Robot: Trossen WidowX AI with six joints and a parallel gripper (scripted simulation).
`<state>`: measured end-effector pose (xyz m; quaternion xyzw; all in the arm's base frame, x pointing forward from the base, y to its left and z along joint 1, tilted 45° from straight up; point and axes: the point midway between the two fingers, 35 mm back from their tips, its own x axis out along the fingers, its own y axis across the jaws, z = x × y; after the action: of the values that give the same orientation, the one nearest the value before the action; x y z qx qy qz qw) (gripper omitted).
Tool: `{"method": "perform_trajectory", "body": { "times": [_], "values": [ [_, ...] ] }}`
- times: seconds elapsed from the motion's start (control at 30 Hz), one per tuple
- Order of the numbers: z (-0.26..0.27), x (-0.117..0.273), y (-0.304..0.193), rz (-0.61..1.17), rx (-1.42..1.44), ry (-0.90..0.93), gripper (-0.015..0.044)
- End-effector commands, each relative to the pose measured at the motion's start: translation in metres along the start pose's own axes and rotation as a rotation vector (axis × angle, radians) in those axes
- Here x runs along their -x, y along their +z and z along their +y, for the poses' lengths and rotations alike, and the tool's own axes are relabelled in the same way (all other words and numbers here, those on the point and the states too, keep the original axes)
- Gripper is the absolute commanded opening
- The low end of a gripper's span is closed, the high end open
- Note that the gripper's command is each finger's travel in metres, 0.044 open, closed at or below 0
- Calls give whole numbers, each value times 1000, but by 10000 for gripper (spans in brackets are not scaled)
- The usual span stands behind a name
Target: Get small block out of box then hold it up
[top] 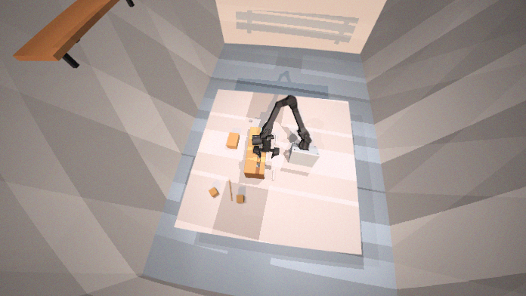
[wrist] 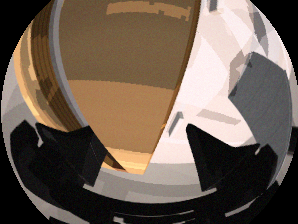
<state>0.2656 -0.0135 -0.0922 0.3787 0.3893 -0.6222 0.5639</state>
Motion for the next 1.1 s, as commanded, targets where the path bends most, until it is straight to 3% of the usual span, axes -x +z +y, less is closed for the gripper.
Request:
{"method": "perform_trajectory", "body": {
  "times": [0.0, 1.07],
  "values": [
    [-1, 2, 4, -1, 2, 1, 400],
    [-1, -9, -25, 0, 2, 1, 400]
  ]
}}
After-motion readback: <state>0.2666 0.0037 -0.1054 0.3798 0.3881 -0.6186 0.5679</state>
